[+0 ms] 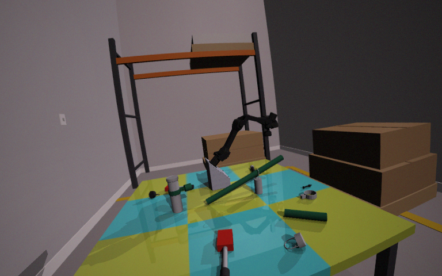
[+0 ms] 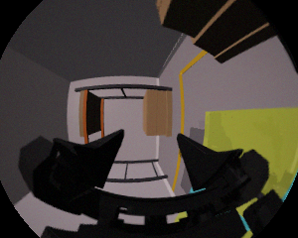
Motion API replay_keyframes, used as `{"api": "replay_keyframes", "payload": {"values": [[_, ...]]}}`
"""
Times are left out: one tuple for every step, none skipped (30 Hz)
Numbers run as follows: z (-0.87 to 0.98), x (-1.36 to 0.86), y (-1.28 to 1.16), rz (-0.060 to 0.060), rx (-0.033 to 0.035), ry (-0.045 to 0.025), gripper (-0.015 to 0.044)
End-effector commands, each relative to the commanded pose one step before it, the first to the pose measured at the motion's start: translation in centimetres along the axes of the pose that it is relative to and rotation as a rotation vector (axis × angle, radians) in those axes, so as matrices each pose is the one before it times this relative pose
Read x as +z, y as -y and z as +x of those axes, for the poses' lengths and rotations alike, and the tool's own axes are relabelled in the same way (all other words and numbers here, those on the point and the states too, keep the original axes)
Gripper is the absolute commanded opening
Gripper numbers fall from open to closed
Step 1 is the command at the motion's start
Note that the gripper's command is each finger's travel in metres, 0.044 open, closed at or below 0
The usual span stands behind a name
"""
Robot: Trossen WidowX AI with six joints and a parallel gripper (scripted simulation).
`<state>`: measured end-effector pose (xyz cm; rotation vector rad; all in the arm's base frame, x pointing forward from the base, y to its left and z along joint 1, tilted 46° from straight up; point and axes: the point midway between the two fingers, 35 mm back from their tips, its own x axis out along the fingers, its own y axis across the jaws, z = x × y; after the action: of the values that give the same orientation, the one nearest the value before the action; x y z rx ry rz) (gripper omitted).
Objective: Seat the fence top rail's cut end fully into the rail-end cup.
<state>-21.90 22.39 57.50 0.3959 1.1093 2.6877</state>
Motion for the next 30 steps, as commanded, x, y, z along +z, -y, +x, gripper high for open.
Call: {"api": "replay_keyframes", "payload": {"values": [[-0.033, 0.061, 0.080, -0.0009, -0.00243, 0.00257, 0.0426], [-0.101, 0.184, 0.240, -0.0028, -0.00731, 0.00772, 0.0440], [-0.170, 0.307, 0.401, -0.0046, -0.01221, 0.01284, 0.0440], [-0.241, 0.429, 0.563, -0.0065, -0.01714, 0.01793, 0.0440], [-0.313, 0.550, 0.729, -0.0083, -0.02214, 0.02296, 0.0440], [-0.386, 0.671, 0.898, -0.0101, -0.02720, 0.02793, 0.0440], [-0.426, 0.734, 0.995, -0.0111, -0.03002, 0.03048, 0.0440], [-0.427, 0.734, 1.009, -0.0111, -0.03030, 0.03040, 0.0440], [-0.427, 0.731, 1.020, -0.0111, -0.03049, 0.03023, 0.0440], [-0.427, 0.729, 1.032, -0.0111, -0.03067, 0.03005, 0.0440], [-0.432, 0.735, 1.056, -0.0112, -0.03124, 0.03024, 0.0440], [-0.434, 0.736, 1.073, -0.0113, -0.03161, 0.03023, 0.0440], [-0.434, 0.733, 1.085, -0.0112, -0.03180, 0.03004, 0.0440], [-0.433, 0.730, 1.097, -0.0112, -0.03199, 0.02986, 0.0440], [-0.432, 0.727, 1.108, -0.0112, -0.03218, 0.02967, 0.0440], [-0.431, 0.723, 1.120, -0.0112, -0.03237, 0.02948, 0.0440], [-0.429, 0.720, 1.131, -0.0111, -0.03256, 0.02929, 0.0440], [-0.428, 0.716, 1.142, -0.0111, -0.03274, 0.02910, 0.0440], [-0.427, 0.712, 1.154, -0.0111, -0.03293, 0.02891, 0.0440], [-0.427, 0.708, 1.163, -0.0109, -0.03313, 0.02876, 0.0440], [-0.417, 0.688, 1.147, -0.0106, -0.03261, 0.02800, 0.0440], [-0.413, 0.680, 1.151, -0.0105, -0.03258, 0.02766, 0.0440], [-0.411, 0.676, 1.161, -0.0104, -0.03275, 0.02748, 0.0440], [-0.409, 0.672, 1.171, -0.0104, -0.03291, 0.02730, 0.0440], [-0.406, 0.668, 1.181, -0.0104, -0.03308, 0.02712, 0.0440], [-0.404, 0.664, 1.191, -0.0103, -0.03324, 0.02694, 0.0440], [-0.401, 0.659, 1.201, -0.0103, -0.03340, 0.02675, 0.0440], [-0.399, 0.654, 1.211, -0.0102, -0.03356, 0.02657, 0.0440], [-0.396, 0.650, 1.220, -0.0102, -0.03372, 0.02638, 0.0440], [-0.393, 0.645, 1.230, -0.0102, -0.03387, 0.02619, 0.0440]]}}
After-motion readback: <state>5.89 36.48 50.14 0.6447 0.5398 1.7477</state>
